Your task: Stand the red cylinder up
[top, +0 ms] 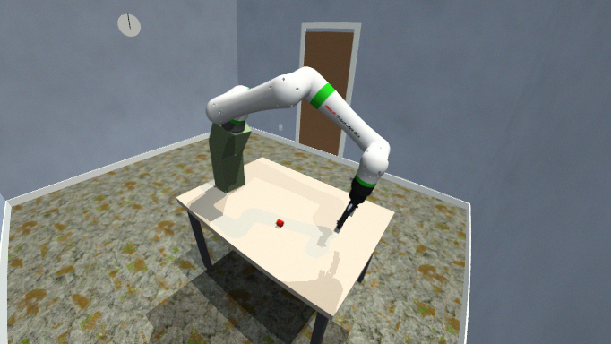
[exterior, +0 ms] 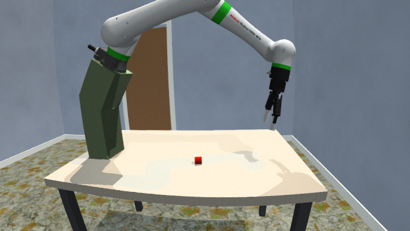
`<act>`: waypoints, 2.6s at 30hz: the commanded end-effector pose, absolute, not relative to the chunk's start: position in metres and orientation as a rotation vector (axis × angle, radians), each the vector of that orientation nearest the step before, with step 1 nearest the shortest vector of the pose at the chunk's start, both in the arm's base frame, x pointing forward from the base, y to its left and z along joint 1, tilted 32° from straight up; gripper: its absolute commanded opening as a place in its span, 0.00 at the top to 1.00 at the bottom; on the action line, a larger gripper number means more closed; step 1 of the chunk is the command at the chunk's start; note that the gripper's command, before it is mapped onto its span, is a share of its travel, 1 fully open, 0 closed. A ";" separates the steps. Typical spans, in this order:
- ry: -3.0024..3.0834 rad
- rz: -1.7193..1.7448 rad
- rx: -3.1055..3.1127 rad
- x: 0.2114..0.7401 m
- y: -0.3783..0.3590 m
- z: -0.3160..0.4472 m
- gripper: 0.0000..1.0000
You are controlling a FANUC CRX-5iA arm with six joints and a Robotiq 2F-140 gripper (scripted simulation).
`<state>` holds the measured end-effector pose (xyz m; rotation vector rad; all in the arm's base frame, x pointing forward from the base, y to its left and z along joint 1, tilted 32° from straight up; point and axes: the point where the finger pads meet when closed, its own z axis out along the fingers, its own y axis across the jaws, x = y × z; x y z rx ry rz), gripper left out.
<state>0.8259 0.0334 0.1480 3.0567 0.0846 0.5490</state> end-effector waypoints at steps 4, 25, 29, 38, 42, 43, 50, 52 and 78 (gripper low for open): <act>0.083 0.589 3.047 0.812 0.027 0.124 0.00; 0.082 0.622 3.039 0.794 0.020 0.101 0.00; 0.082 0.622 3.039 0.794 0.020 0.101 0.00; 0.080 0.654 3.032 0.773 0.012 0.079 0.00; 0.080 0.654 3.032 0.773 0.012 0.079 0.00; 0.079 0.670 3.028 0.761 0.008 0.069 0.00; 0.078 0.684 3.025 0.749 0.004 0.059 0.00; 0.078 0.684 3.025 0.749 0.004 0.059 0.00; 0.073 0.737 3.012 0.700 -0.012 0.025 0.00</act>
